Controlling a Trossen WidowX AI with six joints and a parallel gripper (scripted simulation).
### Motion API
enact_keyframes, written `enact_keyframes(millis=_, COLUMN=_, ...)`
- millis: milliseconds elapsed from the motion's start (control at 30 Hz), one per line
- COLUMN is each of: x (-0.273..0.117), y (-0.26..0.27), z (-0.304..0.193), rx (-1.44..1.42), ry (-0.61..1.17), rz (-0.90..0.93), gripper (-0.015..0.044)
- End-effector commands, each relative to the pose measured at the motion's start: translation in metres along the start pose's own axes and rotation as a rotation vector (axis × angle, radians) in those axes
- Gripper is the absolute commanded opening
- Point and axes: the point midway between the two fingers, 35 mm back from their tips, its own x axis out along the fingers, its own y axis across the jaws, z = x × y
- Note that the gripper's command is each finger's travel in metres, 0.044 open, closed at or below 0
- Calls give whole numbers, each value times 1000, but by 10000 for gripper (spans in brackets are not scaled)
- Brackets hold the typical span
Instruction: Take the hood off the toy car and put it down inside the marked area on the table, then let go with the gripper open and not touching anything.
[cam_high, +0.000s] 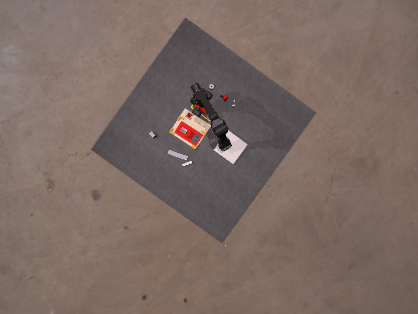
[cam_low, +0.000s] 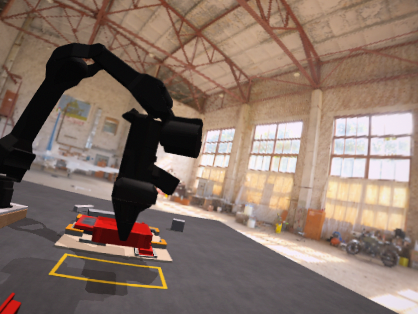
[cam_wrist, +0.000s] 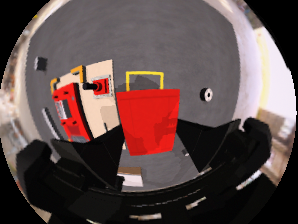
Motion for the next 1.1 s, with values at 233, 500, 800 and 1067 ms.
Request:
enact_keyframes(millis=233, x=13, y=1, z=-2, rx=-2, ry=7, rz=1, gripper=0)
enact_keyframes(millis=500, x=20, y=1, z=-2, rx=-2, ry=7, rz=1, gripper=0)
enact_keyframes(millis=800, x=29, y=1, z=-3, rx=-2, ry=7, rz=1, gripper=0)
enact_keyframes(millis=1067, x=36, y=1, z=-3, rx=-2, ry=7, rz=1, gripper=0)
